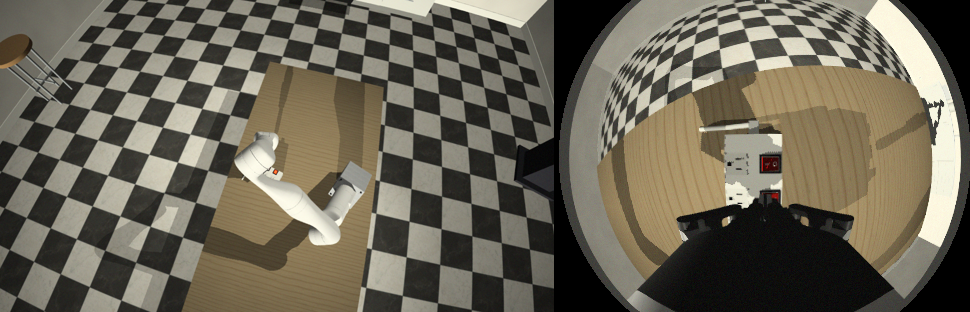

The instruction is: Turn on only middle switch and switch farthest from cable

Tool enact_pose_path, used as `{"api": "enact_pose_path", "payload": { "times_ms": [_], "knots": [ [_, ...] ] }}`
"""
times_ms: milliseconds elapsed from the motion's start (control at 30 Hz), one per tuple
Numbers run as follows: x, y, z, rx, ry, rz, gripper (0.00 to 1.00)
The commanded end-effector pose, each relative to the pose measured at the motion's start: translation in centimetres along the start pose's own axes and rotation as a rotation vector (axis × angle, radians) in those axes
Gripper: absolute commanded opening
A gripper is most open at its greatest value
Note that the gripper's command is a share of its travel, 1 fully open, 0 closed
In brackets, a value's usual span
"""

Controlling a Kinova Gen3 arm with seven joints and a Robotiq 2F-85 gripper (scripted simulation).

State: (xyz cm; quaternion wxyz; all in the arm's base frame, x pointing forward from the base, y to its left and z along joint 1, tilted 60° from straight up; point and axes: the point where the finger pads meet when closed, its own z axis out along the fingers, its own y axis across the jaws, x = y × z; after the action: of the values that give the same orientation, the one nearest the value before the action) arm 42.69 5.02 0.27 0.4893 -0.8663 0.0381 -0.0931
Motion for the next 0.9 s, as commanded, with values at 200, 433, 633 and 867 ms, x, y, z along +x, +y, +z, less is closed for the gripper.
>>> {"api": "enact_pose_path", "payload": {
  "times_ms": [200, 433, 633, 867],
  "knots": [
    [0.04, 0.04, 0.10, -0.001, 0.001, 0.000, 0.00],
    [0.04, 0.04, 0.30, -0.001, 0.001, 0.000, 0.00],
    [0.04, 0.04, 0.55, -0.001, 0.001, 0.000, 0.00],
    [0.04, 0.04, 0.72, -0.001, 0.001, 0.000, 0.00]
  ]
}}
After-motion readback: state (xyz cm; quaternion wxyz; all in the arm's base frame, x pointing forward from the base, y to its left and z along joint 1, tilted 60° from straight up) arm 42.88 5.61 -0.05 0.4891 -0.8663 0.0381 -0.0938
